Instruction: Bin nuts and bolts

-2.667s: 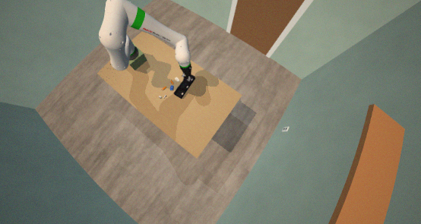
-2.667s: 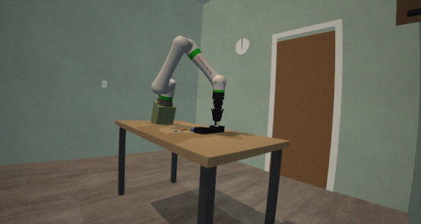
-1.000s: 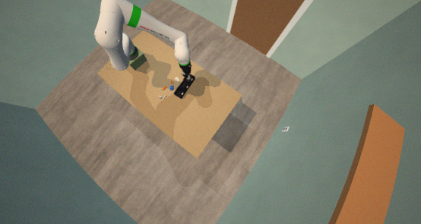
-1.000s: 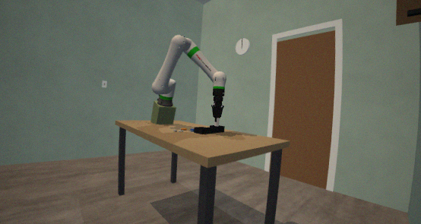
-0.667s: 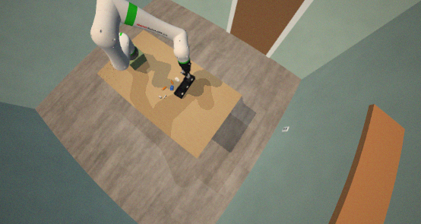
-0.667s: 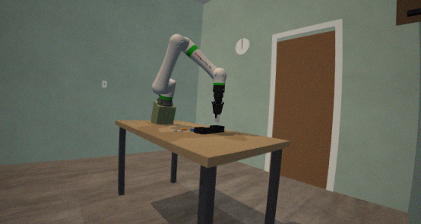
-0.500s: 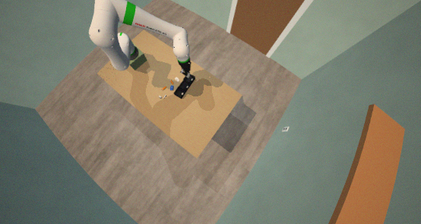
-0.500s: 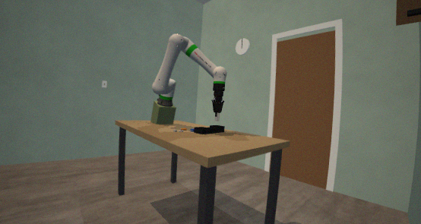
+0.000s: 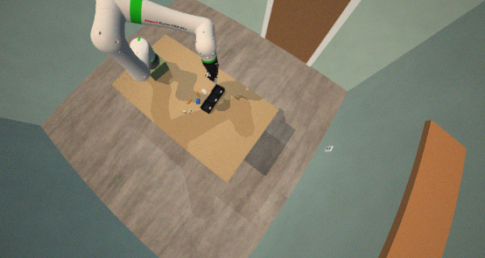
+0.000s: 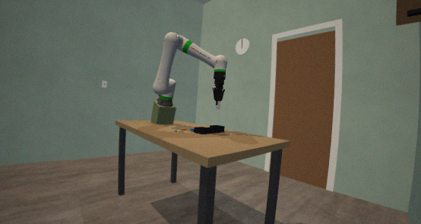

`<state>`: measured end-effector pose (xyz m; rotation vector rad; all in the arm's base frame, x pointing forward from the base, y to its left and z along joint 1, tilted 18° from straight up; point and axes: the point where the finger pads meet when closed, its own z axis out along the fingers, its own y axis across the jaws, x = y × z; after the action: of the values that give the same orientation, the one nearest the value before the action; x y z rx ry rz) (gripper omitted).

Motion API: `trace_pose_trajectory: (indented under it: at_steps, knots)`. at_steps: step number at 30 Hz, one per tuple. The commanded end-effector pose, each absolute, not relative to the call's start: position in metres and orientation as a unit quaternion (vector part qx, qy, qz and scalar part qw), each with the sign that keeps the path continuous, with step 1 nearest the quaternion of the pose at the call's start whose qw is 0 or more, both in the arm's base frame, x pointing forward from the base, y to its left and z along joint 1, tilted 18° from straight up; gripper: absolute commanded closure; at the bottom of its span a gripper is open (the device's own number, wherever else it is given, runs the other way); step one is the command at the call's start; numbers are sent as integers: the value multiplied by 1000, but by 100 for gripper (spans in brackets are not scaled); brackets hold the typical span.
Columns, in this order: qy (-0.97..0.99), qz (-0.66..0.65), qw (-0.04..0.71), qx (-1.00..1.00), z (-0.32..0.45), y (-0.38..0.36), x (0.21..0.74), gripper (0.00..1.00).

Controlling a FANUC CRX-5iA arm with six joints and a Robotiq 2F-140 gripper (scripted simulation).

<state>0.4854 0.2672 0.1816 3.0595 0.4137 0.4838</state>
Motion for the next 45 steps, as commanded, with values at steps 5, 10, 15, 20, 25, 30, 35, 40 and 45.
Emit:
trace_pose_trajectory:
  at_steps: [5,10,15,20,25,30,35,40,45]
  knots:
    - [132,154,9,979,190,267,482,95]
    - [45,154,-5,987,177,237,484,82]
    - [-28,152,-17,988,160,198,486,82]
    - [-74,150,-24,986,151,175,487,82]
    - [-172,145,-39,974,134,137,488,82]
    - [-245,140,-50,958,118,99,490,82]
    - [-316,136,-60,937,102,60,492,82]
    - [-378,132,-69,914,92,37,493,82]
    - [-445,127,-79,883,76,-1,495,82]
